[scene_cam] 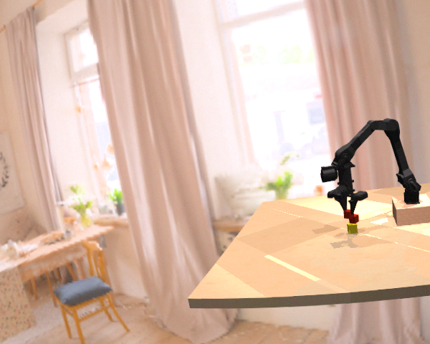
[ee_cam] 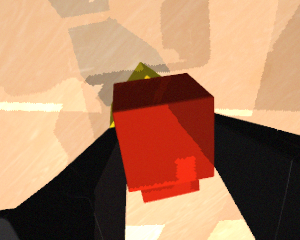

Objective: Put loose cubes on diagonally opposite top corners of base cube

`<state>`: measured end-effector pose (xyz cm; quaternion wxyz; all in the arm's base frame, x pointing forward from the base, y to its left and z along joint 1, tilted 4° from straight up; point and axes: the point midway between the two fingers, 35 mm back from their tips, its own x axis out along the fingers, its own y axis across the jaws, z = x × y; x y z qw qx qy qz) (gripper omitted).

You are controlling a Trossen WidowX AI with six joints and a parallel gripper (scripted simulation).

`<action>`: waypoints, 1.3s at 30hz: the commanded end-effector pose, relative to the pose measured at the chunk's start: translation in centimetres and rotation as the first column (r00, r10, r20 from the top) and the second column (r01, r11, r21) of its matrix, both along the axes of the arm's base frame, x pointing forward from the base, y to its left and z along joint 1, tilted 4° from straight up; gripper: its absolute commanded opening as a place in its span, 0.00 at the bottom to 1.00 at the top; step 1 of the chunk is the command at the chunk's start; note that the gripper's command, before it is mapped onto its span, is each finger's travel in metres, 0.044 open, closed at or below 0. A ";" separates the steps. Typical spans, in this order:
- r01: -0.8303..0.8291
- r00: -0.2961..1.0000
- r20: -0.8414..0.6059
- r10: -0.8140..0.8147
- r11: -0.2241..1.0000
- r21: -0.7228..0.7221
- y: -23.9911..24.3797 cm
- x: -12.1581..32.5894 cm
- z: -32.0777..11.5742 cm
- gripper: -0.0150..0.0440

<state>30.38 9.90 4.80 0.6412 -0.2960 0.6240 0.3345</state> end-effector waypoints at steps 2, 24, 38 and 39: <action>-0.007 1.000 0.002 0.007 1.000 0.004 0.1 0.1 -0.1 0.43; -0.006 1.000 0.002 0.006 1.000 0.004 0.3 0.2 -3.0 0.43; -0.005 1.000 0.002 0.005 1.000 0.004 0.3 0.2 -3.1 0.43; -0.005 1.000 0.002 0.005 1.000 0.004 0.3 0.2 -3.1 0.43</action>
